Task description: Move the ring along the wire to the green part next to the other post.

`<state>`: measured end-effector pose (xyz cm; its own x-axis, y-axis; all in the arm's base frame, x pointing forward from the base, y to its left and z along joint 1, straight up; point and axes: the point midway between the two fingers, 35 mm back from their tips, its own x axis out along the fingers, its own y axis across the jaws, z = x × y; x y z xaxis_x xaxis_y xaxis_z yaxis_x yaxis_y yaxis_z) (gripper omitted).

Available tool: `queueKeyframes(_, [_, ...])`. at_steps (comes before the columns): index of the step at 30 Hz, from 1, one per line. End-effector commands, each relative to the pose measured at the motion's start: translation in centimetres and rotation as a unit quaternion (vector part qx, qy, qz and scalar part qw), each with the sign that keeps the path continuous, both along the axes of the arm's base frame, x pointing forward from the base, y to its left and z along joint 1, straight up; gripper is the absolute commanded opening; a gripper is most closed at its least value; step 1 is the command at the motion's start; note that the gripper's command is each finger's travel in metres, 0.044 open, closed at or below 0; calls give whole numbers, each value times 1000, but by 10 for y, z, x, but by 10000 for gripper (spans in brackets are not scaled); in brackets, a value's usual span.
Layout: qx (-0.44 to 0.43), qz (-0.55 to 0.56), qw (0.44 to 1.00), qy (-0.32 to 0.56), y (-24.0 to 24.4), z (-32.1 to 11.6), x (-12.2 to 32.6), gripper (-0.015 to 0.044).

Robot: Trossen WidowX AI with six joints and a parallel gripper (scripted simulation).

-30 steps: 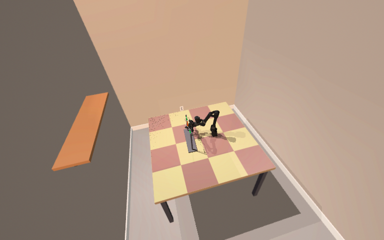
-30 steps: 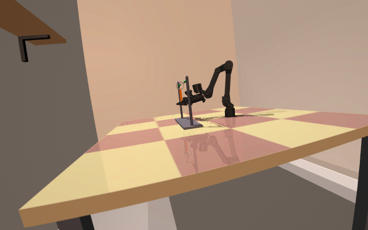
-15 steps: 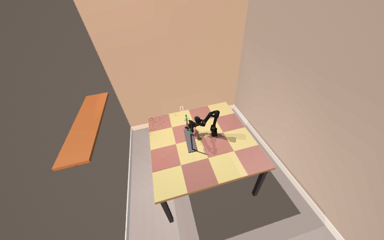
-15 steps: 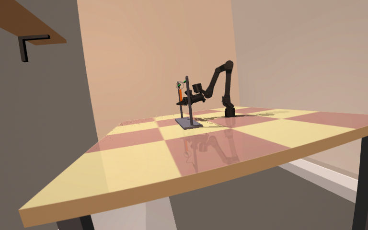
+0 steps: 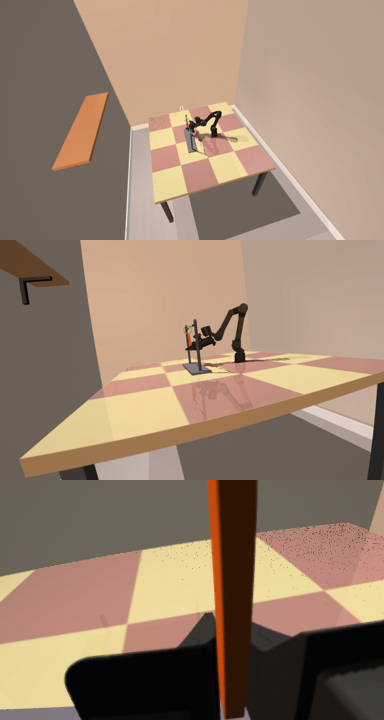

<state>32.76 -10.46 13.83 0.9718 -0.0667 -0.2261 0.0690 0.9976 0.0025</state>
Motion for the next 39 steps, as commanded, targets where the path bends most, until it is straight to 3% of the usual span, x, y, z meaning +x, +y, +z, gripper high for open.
queueKeyframes(1, [-3, -2, 1000, 22, 4, 5, -6, -150])
queueKeyframes(21, [33, -27, 982, 185, 33, 14, -46, -150])
queueKeyframes(39, [132, -87, 926, 343, 78, 42, -76, -150])
